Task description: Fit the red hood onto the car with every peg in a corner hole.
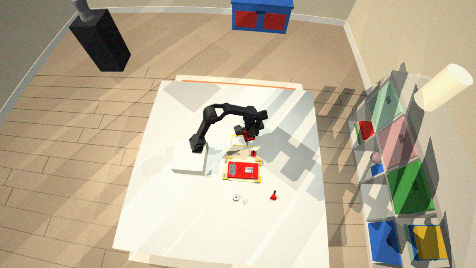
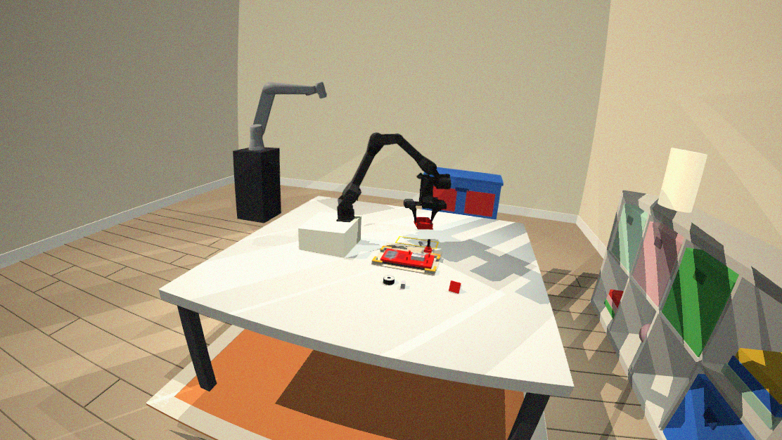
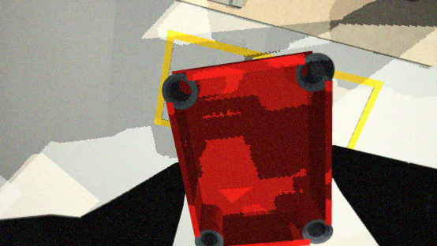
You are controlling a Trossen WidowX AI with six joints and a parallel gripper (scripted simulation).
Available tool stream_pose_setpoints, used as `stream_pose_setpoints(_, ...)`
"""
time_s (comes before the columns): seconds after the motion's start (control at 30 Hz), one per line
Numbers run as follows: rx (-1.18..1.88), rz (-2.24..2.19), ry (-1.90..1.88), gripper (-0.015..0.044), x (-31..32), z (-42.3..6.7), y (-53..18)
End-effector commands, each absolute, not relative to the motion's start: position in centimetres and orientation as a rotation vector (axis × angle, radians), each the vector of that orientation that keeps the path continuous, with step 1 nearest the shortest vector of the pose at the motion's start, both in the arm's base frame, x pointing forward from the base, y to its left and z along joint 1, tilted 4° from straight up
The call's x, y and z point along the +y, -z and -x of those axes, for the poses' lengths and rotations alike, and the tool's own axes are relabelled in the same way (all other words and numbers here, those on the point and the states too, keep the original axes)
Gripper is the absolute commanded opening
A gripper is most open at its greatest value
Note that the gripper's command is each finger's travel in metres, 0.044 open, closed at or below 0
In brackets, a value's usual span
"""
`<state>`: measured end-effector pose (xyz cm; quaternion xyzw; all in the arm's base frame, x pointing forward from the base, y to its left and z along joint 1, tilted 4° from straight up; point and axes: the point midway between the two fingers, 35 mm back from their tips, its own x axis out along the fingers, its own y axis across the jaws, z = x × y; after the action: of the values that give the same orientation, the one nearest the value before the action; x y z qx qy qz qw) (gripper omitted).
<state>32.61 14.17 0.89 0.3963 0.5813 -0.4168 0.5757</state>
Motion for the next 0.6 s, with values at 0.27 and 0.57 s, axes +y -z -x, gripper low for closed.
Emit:
stream_pose_setpoints(0.27, 1.415, -0.809, 0.859, 0.0000, 14.17, -32.67, -0.87)
stream_pose_setpoints(0.57, 1.463, -0.683, 0.733, 0.0000, 14.19, -32.76, -0.90)
